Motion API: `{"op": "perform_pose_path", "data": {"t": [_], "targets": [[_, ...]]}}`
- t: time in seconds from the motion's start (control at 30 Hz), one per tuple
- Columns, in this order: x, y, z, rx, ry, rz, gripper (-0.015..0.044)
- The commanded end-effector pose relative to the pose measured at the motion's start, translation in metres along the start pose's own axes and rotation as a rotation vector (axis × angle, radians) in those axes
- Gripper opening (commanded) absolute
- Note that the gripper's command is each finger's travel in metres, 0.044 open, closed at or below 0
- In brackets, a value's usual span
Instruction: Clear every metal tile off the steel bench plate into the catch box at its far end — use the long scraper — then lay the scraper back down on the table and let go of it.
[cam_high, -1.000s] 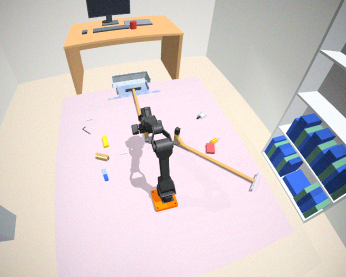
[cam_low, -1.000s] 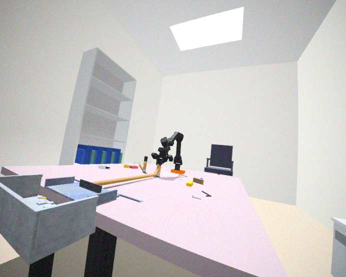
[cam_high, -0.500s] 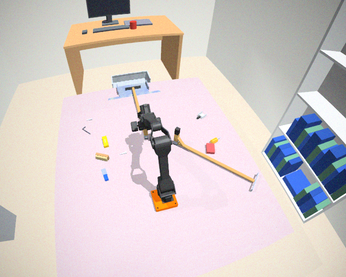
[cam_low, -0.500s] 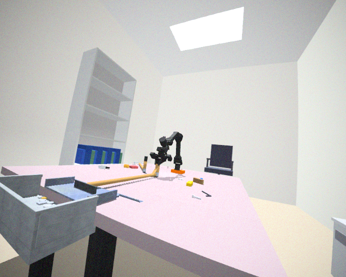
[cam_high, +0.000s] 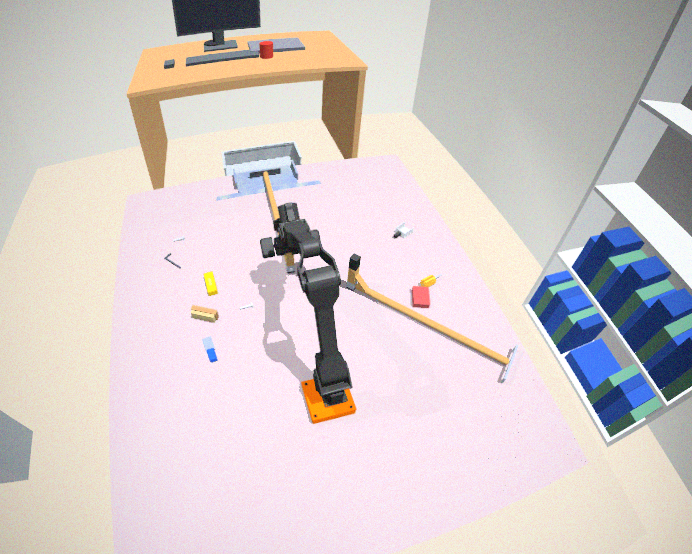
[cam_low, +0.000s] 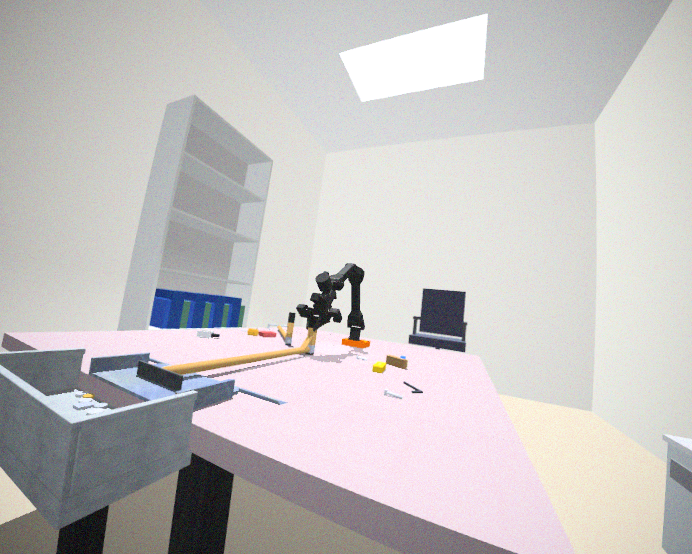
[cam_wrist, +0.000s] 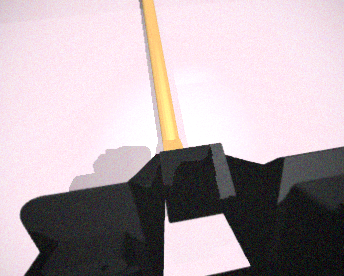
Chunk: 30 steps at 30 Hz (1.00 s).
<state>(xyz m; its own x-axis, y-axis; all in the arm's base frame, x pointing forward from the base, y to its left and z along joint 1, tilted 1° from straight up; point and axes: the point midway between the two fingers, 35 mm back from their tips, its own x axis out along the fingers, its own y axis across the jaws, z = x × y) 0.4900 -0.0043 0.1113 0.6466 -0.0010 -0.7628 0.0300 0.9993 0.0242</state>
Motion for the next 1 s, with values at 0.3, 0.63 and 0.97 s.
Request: {"op": "perform_pose_path", "data": {"t": [0.3, 0.63, 0.97], "targets": [[0.011, 0.0, 0.017, 0.004, -0.009, -0.002, 0.0], [0.02, 0.0, 0.028, 0.004, -0.01, -0.002, 0.0], [0.03, 0.001, 0.038, 0.004, -0.011, -0.002, 0.0]]}}
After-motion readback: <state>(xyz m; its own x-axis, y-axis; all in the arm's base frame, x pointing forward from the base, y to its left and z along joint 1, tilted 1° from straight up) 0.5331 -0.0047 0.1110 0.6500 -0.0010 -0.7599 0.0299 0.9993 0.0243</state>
